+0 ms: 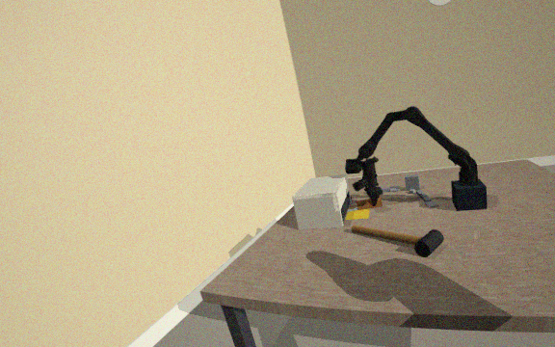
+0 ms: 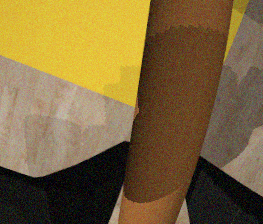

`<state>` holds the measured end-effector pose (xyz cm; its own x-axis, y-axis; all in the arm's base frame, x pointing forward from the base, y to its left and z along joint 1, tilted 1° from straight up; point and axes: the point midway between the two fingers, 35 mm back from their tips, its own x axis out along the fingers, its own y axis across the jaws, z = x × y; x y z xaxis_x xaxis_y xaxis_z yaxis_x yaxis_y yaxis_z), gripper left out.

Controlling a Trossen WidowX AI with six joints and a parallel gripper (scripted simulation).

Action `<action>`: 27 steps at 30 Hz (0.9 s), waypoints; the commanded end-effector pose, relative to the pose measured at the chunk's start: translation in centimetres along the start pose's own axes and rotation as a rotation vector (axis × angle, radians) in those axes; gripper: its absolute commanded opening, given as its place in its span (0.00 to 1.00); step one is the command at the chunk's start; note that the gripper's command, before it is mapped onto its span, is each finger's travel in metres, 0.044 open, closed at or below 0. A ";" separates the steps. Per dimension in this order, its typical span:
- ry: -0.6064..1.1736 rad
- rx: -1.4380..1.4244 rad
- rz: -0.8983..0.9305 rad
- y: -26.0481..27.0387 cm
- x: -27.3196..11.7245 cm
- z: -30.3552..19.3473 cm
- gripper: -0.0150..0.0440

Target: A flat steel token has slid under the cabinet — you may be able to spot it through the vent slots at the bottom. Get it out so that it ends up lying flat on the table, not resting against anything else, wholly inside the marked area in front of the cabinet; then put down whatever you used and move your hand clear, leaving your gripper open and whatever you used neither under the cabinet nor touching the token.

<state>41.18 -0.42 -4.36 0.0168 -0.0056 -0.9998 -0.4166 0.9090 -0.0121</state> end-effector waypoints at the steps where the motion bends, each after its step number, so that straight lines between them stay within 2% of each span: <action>1: 0.004 -0.009 0.007 0.9 0.1 -0.1 0.25; 27: 0.005 -0.009 0.007 1.0 0.1 -1.4 0.25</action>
<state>39.98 0.10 -4.41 0.0141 -0.0014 -0.9999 -0.4211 0.9070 -0.0072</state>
